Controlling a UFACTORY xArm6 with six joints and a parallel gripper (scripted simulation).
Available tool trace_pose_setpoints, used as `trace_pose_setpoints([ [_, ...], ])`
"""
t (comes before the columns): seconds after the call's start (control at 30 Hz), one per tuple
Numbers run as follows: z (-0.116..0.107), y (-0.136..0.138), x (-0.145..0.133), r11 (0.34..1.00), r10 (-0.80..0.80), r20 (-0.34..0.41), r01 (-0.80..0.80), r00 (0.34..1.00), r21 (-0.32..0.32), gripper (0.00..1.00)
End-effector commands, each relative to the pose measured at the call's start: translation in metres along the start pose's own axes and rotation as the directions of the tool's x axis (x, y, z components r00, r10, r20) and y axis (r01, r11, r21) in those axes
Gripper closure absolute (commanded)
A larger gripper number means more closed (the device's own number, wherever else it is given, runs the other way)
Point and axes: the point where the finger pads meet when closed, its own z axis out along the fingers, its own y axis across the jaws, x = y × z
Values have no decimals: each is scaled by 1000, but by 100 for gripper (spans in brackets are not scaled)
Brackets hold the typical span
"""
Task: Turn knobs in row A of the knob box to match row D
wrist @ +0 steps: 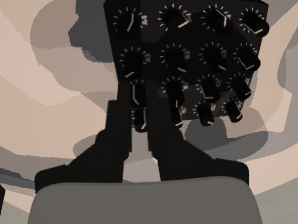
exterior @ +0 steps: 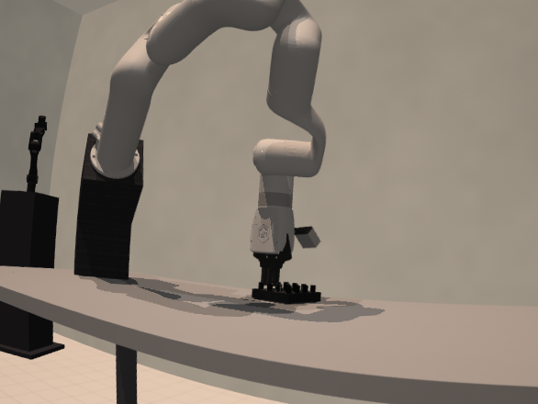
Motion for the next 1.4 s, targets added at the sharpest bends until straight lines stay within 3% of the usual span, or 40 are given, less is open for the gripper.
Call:
trace_pose_setpoints([
  [0.0,-1,0,1,1000,31,-2,-31,1000,0,92],
  [0.47,-1,0,1,981,196,-2,-196,981,0,92],
  [0.93,-1,0,1,894,448,-2,-448,894,1,92],
  [1.37,-1,0,1,689,724,-2,-724,689,1,92],
])
